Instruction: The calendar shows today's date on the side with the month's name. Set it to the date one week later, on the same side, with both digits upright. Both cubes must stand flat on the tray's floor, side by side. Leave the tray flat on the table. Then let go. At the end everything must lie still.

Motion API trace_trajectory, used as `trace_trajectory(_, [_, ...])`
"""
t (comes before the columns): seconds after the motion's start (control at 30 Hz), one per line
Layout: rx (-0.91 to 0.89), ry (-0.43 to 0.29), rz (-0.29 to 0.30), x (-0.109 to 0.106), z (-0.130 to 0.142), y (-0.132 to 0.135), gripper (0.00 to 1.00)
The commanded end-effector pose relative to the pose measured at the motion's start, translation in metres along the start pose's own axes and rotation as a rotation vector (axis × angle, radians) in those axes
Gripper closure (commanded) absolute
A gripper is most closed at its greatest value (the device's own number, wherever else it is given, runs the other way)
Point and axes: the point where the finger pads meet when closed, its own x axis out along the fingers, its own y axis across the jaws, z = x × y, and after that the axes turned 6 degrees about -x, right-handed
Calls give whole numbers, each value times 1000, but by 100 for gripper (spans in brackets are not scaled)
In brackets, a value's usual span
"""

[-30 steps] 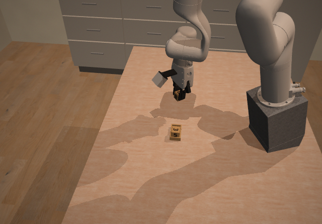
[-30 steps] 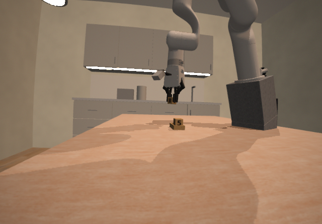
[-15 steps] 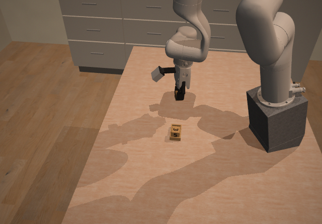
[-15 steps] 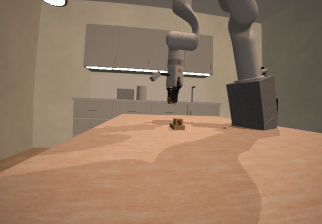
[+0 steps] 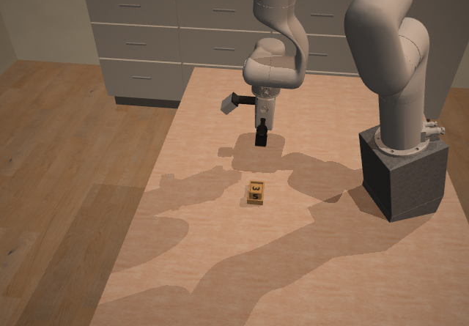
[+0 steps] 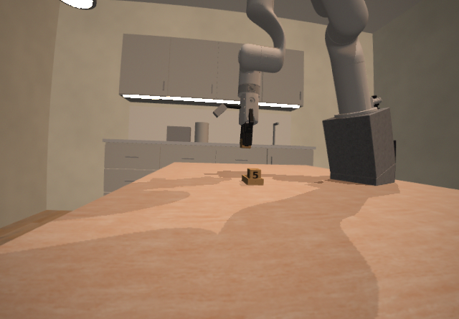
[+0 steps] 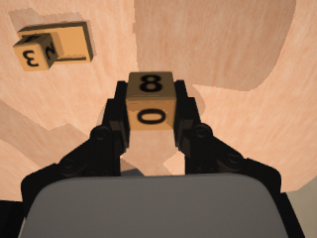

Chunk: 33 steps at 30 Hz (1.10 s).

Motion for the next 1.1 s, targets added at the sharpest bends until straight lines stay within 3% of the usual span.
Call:
trace_trajectory(0.0, [8,-29,-11,-1,-1,1,71])
trace_trajectory(0.47, [8,-29,-11,6,-1,1,71])
trace_trajectory(0.8, [8,-29,-11,33,-1,1,71])
trace_trajectory(1.07, [8,-29,-11,66,0,0,71])
